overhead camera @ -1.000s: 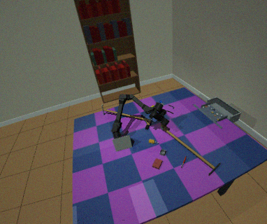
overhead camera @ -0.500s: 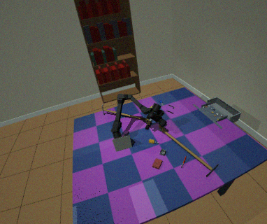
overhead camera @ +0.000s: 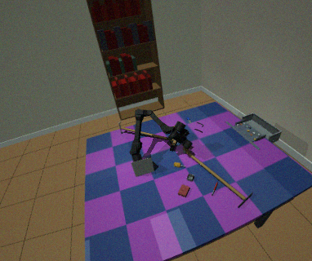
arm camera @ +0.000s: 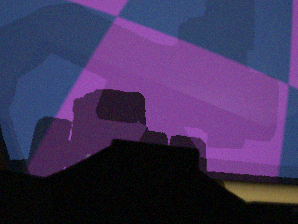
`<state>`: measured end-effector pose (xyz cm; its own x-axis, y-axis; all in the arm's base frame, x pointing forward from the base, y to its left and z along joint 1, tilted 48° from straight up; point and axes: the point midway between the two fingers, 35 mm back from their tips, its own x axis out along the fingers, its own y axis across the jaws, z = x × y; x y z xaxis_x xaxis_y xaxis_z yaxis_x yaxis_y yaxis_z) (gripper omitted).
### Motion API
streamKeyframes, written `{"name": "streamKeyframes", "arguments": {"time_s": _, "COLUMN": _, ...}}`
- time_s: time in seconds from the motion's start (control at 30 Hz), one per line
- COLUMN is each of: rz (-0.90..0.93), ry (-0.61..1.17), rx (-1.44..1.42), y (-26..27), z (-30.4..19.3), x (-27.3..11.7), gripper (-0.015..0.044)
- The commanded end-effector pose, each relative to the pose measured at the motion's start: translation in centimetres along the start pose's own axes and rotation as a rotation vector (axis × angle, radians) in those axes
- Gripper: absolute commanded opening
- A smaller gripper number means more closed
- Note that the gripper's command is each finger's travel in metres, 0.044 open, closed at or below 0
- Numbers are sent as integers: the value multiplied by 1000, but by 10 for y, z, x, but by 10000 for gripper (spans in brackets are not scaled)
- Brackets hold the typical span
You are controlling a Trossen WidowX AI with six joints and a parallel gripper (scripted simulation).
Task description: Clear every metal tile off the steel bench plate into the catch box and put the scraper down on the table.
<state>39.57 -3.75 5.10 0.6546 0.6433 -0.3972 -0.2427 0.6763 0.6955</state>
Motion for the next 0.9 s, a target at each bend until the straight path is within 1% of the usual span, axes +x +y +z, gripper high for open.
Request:
{"name": "streamKeyframes", "arguments": {"time_s": 0.0, "rz": -4, "ry": -11, "rx": -4, "y": 1, "z": -2, "x": -7, "gripper": 0}}
{"name": "streamKeyframes", "arguments": {"time_s": 0.87, "rz": -2, "ry": -14, "rx": -1, "y": 11, "z": -38, "x": -27, "gripper": 0}}
